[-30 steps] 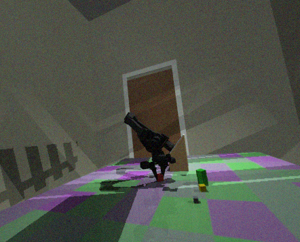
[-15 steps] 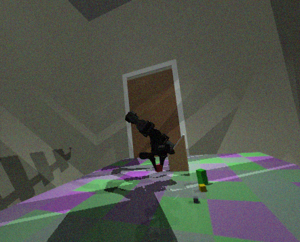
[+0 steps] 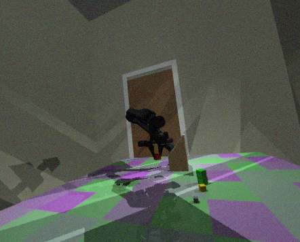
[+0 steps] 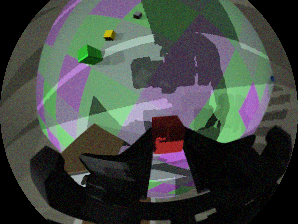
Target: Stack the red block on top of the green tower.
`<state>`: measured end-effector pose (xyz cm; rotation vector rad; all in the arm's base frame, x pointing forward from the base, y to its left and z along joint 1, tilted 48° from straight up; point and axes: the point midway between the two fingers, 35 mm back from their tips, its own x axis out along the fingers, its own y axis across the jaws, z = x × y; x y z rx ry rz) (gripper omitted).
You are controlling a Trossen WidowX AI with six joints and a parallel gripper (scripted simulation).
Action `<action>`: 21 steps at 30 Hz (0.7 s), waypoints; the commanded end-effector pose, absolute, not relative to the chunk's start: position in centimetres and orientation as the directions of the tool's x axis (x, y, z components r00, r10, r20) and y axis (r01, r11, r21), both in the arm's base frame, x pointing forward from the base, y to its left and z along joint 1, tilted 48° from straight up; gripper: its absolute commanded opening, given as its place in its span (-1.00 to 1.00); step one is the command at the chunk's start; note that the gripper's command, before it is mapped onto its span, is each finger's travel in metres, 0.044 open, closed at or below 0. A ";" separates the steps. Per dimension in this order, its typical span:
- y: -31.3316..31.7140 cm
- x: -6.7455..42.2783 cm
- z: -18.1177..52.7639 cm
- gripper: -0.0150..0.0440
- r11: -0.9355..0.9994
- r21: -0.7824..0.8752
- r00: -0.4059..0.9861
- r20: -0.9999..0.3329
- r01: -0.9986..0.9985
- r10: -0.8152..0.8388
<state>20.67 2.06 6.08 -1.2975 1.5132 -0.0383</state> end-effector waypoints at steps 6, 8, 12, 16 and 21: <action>2.6 20.6 6.5 -0.49 0.408 -0.613 0.184 -0.677 -0.676 -0.712; 3.0 20.8 6.2 -0.49 0.409 -0.612 0.185 -0.679 -0.677 -0.711; 4.4 21.3 5.4 -0.49 0.411 -0.610 0.185 -0.682 -0.678 -0.707; 5.8 21.8 4.4 -0.49 0.412 -0.608 0.186 -0.685 -0.679 -0.704; 7.5 22.2 3.1 -0.49 0.414 -0.606 0.186 -0.688 -0.679 -0.701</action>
